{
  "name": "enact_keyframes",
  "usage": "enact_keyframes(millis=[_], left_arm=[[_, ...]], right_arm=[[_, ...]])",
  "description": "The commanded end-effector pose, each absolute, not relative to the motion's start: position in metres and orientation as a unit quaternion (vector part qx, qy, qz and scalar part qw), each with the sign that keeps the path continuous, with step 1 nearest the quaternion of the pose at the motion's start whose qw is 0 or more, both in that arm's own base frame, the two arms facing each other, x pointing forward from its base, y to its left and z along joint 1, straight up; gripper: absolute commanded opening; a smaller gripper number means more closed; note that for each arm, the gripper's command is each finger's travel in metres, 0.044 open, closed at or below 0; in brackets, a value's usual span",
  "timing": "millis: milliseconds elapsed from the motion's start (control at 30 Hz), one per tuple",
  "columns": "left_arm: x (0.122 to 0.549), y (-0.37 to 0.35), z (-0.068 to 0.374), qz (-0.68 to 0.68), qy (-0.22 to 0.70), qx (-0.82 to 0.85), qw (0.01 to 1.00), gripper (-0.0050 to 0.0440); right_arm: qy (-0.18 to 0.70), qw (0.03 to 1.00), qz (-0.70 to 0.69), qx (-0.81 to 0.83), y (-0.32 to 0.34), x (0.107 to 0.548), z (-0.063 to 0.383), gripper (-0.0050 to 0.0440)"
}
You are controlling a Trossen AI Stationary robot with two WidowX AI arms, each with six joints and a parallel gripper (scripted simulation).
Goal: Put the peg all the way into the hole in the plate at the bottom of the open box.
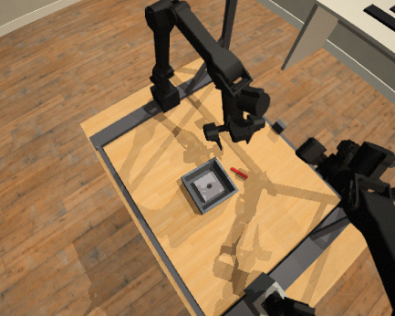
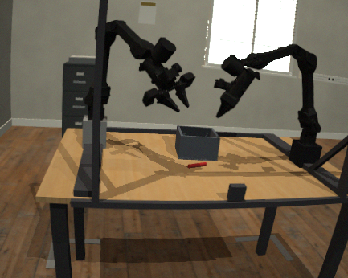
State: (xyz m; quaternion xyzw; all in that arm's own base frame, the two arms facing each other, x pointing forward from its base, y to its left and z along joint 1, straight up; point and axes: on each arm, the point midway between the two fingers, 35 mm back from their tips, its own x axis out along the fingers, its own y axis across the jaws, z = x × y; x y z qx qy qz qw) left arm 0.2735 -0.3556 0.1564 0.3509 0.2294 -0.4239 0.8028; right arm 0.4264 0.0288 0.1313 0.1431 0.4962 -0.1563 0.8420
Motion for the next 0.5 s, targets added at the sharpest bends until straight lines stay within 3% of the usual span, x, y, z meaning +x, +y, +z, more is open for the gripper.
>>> enact_keyframes(millis=[0, 200, 467], left_arm=[[0.275, -0.374, 0.15, -0.433, 0.182, 0.435, 0.769, 0.017], [0.279, -0.376, 0.129, -0.434, 0.168, 0.506, 0.726, 0.017], [0.293, -0.366, 0.079, -0.433, 0.151, 0.657, 0.599, 0.017]], right_arm=[[0.437, 0.885, -0.094, 0.128, 0.026, 0.4, 0.165, 0.044], [0.408, 0.905, -0.057, 0.104, 0.025, 0.375, 0.171, 0.044], [0.338, 0.94, 0.01, 0.045, 0.024, 0.327, 0.174, 0.044]])
